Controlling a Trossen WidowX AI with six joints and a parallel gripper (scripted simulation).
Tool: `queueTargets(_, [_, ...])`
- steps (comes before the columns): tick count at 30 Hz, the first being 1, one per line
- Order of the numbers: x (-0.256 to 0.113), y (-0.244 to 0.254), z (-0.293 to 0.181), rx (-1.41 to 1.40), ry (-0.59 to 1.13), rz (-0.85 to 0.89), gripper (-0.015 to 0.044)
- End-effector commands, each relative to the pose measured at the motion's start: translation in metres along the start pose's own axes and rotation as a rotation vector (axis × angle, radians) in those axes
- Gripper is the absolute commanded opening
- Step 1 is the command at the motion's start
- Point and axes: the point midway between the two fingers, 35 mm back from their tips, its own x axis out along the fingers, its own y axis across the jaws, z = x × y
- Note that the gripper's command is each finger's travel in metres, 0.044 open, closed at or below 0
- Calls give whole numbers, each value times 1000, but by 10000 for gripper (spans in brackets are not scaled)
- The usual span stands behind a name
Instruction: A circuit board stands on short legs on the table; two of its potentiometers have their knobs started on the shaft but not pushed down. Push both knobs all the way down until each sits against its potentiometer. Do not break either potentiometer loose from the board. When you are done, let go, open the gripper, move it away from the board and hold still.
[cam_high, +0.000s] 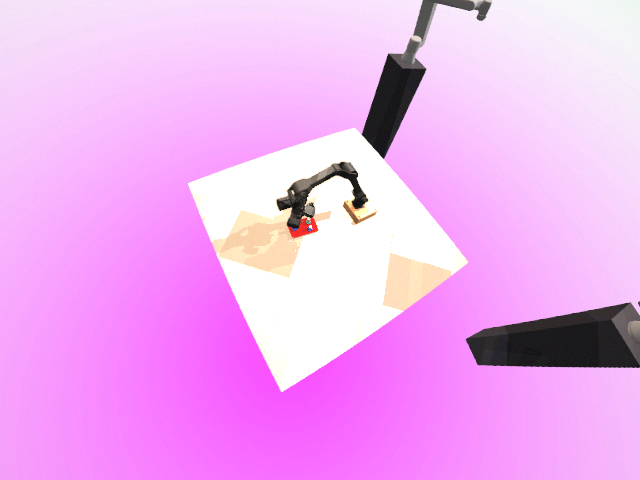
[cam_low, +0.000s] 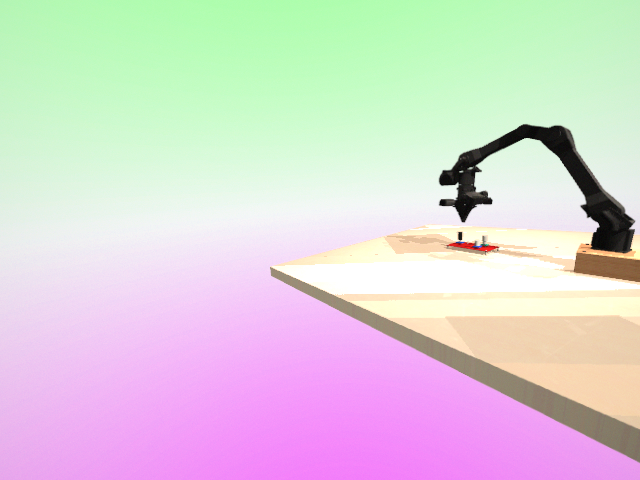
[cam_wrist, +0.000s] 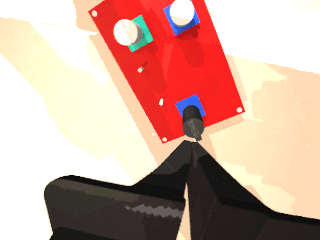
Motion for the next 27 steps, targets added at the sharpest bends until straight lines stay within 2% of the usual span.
queueTargets(1, [-1, -4, -5, -153, -9, 16, 0])
queueTargets(6, [-3, -8, -8, -270, -15, 24, 0])
queueTargets(11, [-3, -8, -8, -270, -15, 24, 0])
queueTargets(15, [17, -7, -7, -270, -15, 24, 0])
queueTargets(27, [19, -7, -7, -270, -15, 24, 0])
